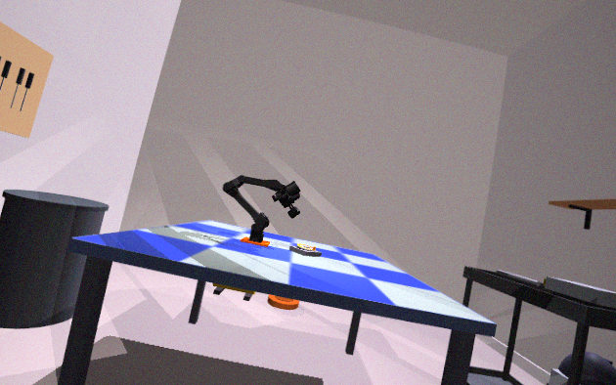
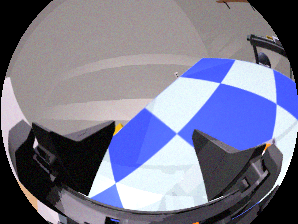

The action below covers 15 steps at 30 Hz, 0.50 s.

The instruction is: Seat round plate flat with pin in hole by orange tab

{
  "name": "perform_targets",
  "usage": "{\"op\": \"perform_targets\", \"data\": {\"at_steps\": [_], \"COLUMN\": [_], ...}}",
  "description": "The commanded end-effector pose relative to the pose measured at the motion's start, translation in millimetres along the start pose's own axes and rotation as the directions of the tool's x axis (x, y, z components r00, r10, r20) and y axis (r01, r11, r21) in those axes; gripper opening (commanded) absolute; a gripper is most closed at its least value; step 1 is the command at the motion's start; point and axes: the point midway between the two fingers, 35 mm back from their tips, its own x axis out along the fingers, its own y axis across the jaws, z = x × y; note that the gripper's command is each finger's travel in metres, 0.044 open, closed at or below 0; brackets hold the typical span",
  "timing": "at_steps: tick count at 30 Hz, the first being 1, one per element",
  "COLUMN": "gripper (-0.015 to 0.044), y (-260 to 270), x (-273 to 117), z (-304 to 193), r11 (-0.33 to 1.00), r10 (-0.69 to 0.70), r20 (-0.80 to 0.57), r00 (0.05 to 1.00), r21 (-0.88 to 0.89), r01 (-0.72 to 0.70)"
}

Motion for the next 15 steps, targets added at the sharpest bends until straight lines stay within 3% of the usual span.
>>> {"op": "perform_targets", "data": {"at_steps": [1, 8, 10, 15], "gripper": [0.0374, 0.0190, 0.0138, 0.0006], "y": [-1.6, -68.0, -74.9, -128.1], "x": [0.0, -7.1, -8.6, -23.4], "z": [1.0, 29.2, 31.1, 39.9], "r11": [1.000, 0.930, 0.916, 0.788], "r10": [-0.009, -0.320, -0.347, -0.514], "r20": [-0.002, -0.151, -0.171, -0.338], "r00": [1.000, 0.935, 0.922, 0.788], "r21": [0.004, 0.140, 0.148, 0.176], "r01": [0.009, 0.341, 0.372, 0.590]}}
